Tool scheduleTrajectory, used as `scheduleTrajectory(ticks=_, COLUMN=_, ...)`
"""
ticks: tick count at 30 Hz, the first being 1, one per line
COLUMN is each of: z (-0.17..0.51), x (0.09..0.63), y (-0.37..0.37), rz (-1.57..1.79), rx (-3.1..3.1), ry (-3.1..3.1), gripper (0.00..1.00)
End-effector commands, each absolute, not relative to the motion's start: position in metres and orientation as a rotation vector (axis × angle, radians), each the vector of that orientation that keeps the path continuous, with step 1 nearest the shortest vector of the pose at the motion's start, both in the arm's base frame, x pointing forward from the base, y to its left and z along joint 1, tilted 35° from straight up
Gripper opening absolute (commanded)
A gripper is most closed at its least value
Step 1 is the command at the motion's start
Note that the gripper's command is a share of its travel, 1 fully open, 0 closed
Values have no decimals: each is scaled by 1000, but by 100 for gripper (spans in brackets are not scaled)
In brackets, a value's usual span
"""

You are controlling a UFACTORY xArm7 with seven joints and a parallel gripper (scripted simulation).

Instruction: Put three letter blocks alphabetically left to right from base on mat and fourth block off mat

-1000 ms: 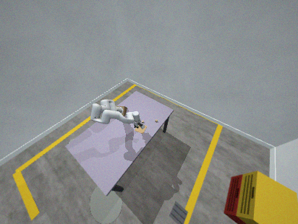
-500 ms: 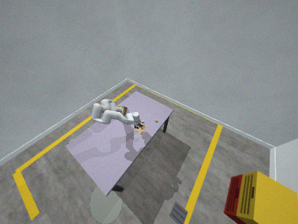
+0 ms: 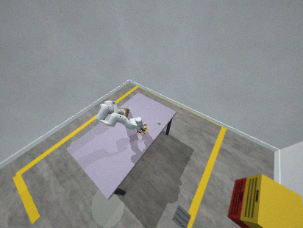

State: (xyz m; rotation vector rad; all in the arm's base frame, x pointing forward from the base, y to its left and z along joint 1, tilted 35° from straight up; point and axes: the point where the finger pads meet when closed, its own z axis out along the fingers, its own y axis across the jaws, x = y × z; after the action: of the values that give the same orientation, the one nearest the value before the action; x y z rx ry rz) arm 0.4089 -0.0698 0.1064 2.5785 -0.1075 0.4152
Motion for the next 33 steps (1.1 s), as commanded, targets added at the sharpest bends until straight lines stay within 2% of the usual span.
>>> scheduleTrajectory(ticks=1, z=95, x=415, y=-75, rz=420, rx=2579, ry=-106, gripper=27)
scheduleTrajectory(ticks=33, z=90, x=417, y=-79, rz=419, rx=2579, ry=-106, gripper=27)
